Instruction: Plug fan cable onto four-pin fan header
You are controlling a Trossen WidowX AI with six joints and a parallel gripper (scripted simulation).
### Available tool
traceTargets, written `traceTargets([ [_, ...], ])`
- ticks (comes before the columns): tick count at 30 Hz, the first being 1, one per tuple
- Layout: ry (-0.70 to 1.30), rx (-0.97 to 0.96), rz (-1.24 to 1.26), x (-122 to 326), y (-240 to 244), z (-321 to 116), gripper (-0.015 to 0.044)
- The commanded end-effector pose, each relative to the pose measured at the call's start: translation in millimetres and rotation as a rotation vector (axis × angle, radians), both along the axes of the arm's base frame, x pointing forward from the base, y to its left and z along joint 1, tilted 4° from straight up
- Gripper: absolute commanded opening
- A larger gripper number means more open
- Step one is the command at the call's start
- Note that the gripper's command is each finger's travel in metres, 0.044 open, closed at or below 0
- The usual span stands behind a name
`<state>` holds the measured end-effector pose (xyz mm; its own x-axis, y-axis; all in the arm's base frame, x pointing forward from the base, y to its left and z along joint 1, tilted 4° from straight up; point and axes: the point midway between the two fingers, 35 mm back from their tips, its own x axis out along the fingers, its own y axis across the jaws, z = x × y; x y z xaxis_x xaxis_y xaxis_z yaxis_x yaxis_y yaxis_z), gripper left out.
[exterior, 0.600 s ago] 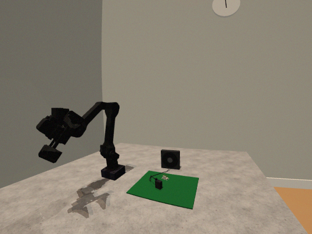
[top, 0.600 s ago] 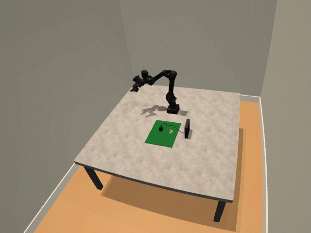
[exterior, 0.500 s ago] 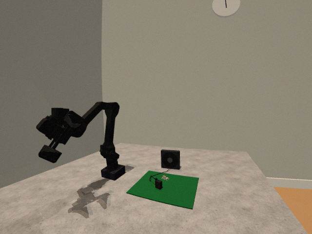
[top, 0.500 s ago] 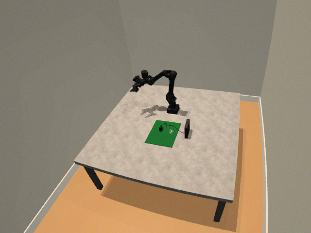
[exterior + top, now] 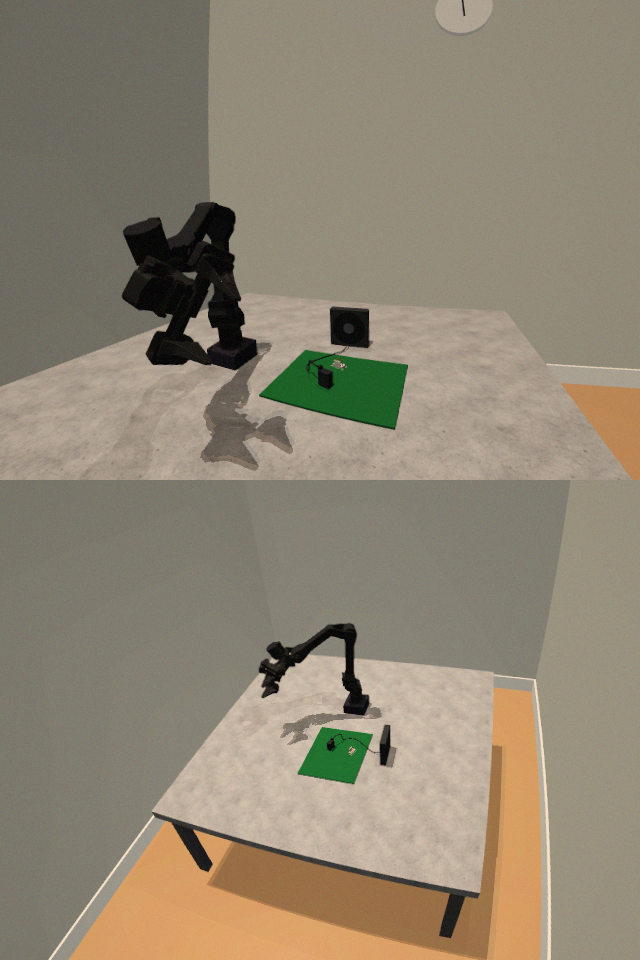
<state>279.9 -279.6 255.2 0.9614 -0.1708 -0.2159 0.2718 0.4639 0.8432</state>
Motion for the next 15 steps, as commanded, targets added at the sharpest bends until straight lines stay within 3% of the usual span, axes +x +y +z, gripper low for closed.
traceTargets([
  [1, 0.092, 0.025, 0.034, 28, 16, -11, 0.0440],
  [5, 0.210, 0.043, 0.086, 53, 43, -26, 0.0440],
  [10, 0.456, 0.024, 0.222, 86, 111, -52, 0.0440],
  [15, 0.718, -0.072, 0.376, 91, 175, -74, 0.0440],
])
